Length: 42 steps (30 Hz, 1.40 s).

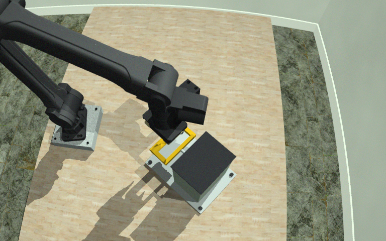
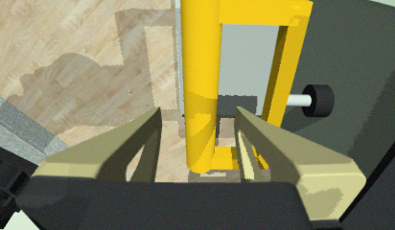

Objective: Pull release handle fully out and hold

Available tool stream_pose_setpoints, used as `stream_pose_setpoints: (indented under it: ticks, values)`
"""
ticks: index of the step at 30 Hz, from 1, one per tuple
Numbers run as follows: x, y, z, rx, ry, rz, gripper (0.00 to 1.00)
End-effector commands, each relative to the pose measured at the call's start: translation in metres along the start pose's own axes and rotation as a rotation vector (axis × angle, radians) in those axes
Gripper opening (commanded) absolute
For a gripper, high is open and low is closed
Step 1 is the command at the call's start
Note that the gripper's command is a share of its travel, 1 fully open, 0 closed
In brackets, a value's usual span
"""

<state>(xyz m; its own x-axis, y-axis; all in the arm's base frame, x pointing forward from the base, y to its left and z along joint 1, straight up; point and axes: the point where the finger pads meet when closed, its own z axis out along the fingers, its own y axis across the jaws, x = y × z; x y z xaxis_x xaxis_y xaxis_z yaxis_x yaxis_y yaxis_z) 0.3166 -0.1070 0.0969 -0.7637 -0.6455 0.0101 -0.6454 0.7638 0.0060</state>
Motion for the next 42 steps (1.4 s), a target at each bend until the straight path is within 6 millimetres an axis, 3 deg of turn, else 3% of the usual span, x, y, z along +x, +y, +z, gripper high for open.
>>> stream_pose_setpoints:
  ticks: [1,42]
  values:
    - [-0.004,-0.007,0.000,0.013,-0.009,-0.001,0.47]
    - [-0.005,-0.007,0.019,0.013,-0.009,-0.001,0.47]
